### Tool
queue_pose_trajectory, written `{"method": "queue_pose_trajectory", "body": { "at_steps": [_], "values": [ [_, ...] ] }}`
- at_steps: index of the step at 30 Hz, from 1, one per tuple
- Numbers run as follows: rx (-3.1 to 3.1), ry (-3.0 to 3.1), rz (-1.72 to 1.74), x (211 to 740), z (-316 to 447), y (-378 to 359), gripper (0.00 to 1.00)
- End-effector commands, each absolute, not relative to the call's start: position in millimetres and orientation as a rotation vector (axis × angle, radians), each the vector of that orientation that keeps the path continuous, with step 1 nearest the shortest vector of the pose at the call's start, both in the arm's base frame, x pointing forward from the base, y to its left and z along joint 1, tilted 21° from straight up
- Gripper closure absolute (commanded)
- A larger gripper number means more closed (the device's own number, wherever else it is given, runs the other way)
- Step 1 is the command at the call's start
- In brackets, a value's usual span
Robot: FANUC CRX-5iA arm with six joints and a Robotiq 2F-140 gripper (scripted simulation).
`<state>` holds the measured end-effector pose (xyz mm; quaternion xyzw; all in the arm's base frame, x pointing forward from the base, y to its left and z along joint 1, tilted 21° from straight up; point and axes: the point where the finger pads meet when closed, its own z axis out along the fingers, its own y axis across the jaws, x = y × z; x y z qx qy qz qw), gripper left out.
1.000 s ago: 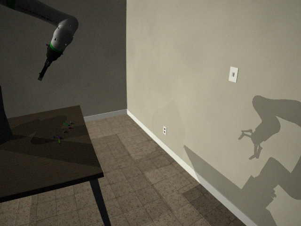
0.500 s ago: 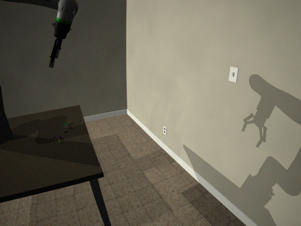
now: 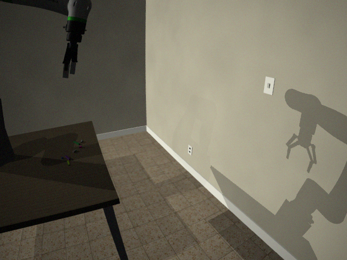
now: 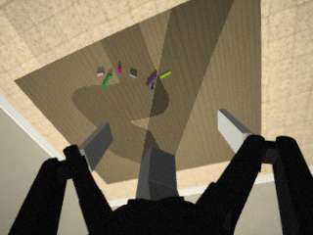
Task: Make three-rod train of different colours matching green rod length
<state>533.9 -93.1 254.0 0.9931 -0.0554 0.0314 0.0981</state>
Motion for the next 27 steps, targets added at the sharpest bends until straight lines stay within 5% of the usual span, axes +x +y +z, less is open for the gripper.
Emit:
{"method": "queue_pose_trajectory", "body": {
  "at_steps": [1,27],
  "values": [
    [2.887,-0.197,0.119,543.6,249.5,-116.8,0.00],
    [2.363,-0.138,0.319,624.8,234.5,-327.1,0.00]
  ]
}}
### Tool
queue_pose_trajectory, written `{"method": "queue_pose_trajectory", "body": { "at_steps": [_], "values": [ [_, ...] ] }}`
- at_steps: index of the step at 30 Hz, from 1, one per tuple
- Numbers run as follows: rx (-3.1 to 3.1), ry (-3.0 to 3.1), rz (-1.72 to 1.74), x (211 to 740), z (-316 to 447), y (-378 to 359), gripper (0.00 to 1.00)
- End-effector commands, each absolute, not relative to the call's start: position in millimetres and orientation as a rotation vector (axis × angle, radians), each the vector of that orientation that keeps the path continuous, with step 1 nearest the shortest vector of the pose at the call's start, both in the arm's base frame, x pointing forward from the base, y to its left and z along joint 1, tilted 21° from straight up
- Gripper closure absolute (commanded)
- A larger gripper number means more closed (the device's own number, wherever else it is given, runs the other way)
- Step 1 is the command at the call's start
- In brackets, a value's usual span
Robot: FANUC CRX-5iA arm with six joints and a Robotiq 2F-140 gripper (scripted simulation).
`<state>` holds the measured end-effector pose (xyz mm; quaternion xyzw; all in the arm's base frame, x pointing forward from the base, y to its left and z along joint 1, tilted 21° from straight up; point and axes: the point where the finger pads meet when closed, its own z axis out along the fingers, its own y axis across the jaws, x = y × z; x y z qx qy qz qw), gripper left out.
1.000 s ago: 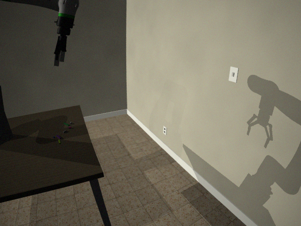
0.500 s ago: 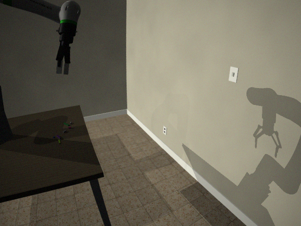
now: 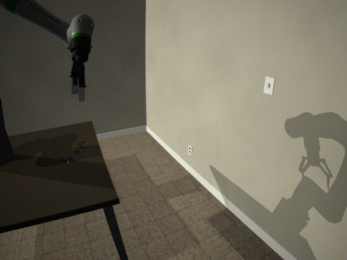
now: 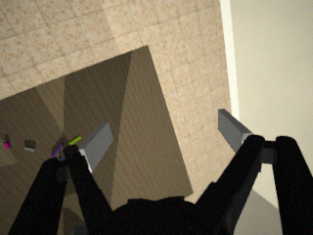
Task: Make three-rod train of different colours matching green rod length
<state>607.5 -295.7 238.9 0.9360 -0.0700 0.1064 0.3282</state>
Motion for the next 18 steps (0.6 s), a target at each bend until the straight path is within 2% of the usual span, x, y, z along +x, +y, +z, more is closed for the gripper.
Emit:
{"method": "queue_pose_trajectory", "body": {
  "at_steps": [1,8,18],
  "values": [
    [2.345,-0.120,0.325,628.9,232.6,-333.2,0.00],
    [2.287,-0.043,0.346,644.5,222.4,-352.4,0.00],
    [2.201,0.224,0.374,680.6,163.1,-372.6,0.00]
  ]
}}
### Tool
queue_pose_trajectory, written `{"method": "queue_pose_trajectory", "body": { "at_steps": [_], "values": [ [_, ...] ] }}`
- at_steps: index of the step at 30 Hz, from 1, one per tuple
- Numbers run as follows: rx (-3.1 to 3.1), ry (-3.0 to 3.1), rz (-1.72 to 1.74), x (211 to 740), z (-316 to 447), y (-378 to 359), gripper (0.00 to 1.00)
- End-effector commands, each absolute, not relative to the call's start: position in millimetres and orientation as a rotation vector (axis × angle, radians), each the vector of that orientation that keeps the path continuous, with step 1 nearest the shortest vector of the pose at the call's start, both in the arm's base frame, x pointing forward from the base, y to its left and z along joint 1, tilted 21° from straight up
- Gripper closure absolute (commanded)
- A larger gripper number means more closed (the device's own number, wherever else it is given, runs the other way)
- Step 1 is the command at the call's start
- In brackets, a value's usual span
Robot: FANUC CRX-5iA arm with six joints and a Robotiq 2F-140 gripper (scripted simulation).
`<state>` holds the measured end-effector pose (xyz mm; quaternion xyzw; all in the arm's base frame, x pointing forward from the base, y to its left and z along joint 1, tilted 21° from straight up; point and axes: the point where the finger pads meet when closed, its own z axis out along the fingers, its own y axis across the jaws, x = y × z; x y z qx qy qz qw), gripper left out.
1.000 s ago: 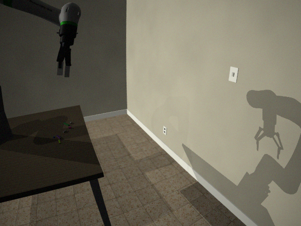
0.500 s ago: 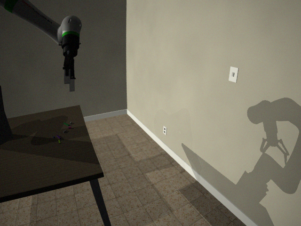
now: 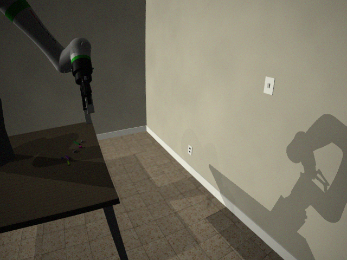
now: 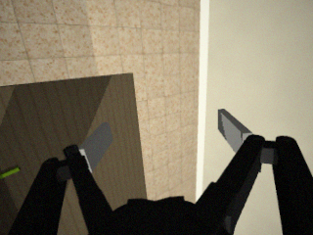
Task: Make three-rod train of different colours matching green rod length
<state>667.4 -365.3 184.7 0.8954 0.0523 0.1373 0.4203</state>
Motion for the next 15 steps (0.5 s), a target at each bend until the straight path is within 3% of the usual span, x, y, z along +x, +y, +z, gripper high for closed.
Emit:
{"method": "queue_pose_trajectory", "body": {
  "at_steps": [1,15],
  "values": [
    [2.201,0.224,0.374,680.6,163.1,-372.6,0.00],
    [2.228,0.558,0.360,685.7,49.7,-347.3,0.00]
  ]
}}
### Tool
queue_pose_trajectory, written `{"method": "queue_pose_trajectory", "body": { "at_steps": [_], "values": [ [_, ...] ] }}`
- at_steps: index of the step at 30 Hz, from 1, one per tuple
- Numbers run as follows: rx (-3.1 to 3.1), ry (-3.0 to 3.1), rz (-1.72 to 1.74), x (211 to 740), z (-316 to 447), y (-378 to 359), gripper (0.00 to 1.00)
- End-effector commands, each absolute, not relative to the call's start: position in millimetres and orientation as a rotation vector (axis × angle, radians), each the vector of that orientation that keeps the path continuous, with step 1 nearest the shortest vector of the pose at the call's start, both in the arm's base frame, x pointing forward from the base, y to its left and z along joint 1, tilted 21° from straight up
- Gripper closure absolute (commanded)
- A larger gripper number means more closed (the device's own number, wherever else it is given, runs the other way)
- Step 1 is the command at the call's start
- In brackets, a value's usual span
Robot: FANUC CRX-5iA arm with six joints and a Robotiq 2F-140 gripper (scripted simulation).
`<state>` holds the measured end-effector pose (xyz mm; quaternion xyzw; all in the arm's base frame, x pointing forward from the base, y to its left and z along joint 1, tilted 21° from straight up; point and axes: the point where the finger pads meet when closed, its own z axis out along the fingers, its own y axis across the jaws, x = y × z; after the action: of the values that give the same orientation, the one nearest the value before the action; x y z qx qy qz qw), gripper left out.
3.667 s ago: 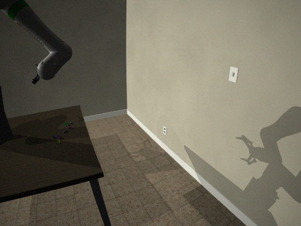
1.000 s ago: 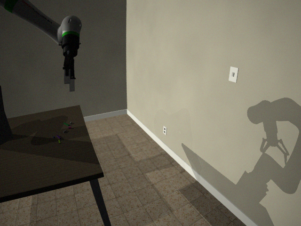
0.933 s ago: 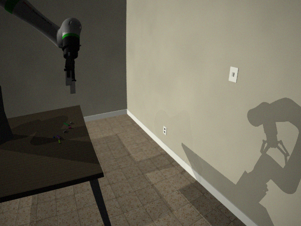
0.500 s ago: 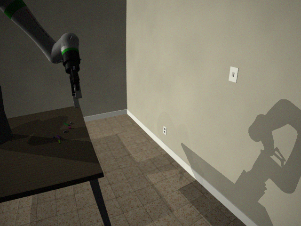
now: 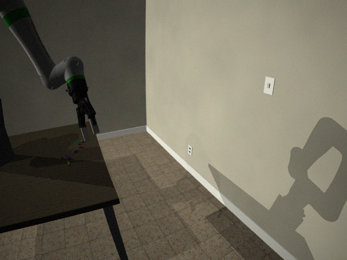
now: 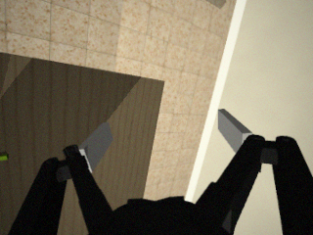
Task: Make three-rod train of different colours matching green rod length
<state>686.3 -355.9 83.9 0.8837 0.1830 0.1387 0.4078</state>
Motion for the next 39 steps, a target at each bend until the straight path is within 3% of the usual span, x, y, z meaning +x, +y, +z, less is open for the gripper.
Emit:
{"method": "queue_pose_trajectory", "body": {
  "at_steps": [1,26,39],
  "values": [
    [2.229,0.564,0.360,685.3,47.5,-346.5,0.00],
    [2.390,0.984,0.280,611.0,-119.4,-262.6,0.00],
    [2.513,1.202,0.210,534.6,-195.9,-200.3,0.00]
  ]
}}
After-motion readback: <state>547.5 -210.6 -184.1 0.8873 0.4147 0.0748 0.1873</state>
